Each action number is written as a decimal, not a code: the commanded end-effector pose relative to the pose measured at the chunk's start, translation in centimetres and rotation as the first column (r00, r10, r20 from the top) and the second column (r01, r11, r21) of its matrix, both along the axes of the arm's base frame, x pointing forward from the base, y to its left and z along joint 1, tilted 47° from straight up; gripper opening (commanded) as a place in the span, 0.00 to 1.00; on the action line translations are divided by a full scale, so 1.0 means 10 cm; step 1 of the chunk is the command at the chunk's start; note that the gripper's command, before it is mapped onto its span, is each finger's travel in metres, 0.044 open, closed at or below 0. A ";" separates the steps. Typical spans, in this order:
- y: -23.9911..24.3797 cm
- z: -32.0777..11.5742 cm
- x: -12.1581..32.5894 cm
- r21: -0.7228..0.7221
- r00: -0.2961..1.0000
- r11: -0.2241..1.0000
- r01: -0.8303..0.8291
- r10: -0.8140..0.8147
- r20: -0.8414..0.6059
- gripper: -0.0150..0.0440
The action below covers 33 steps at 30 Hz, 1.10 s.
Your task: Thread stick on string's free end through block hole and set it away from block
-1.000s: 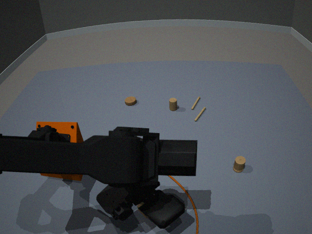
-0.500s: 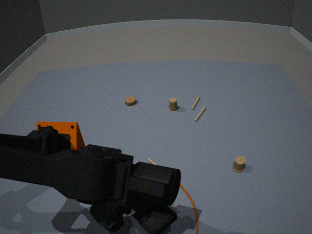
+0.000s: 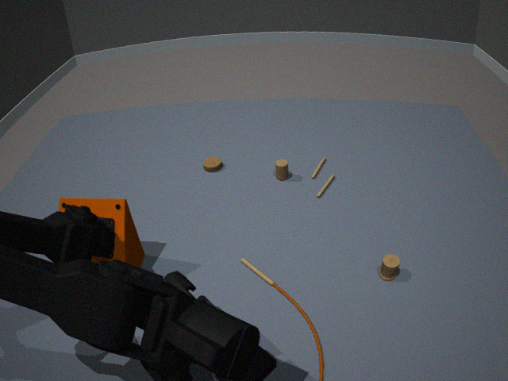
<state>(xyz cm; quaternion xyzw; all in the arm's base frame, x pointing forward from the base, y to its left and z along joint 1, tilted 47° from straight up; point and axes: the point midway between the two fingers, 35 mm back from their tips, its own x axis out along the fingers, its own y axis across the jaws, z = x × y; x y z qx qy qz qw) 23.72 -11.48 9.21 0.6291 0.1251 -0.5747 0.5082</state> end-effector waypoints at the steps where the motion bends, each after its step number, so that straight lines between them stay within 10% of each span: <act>1: -0.01 0.00 -0.01 0.033 0.999 0.999 -0.031 0.030 0.023 0.25; 33: -0.17 0.00 -0.12 0.267 0.965 0.935 -0.233 0.187 0.186 0.25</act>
